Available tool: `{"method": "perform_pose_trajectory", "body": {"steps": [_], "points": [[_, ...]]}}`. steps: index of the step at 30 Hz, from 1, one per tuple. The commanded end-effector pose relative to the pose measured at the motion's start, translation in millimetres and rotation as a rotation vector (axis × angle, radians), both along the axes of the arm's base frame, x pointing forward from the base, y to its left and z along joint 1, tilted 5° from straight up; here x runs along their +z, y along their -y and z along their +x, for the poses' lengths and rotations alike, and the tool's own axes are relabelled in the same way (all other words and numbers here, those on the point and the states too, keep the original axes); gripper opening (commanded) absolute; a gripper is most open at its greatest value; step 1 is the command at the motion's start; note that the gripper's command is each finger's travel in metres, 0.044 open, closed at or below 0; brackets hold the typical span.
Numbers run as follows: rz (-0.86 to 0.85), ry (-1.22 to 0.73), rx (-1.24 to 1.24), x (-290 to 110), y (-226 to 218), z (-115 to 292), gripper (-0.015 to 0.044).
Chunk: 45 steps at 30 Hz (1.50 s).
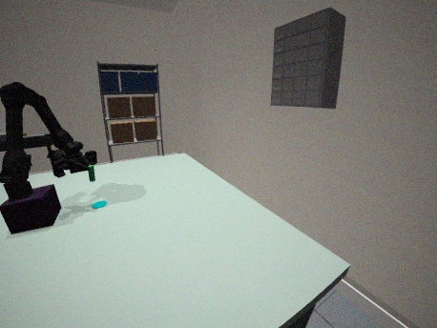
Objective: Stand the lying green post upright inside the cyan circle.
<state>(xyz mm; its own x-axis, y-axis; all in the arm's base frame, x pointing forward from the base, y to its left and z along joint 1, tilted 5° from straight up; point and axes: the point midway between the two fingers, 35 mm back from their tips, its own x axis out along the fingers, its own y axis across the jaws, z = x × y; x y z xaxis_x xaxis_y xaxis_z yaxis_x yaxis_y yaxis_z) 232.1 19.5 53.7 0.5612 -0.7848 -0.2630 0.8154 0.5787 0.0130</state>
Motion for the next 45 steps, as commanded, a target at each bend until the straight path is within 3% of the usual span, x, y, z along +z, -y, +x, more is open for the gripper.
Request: {"method": "perform_pose_trajectory", "body": {"steps": [1,28,45], "points": [[-0.001,0.007,0.002,-5.5,-1.4,0.9,0.0023],[-0.002,0.005,0.002,-85.7,-6.4,-3.7,0.0023],[-0.012,-0.001,0.004,-107.7,-3.5,-1.0,0.0023]]}}
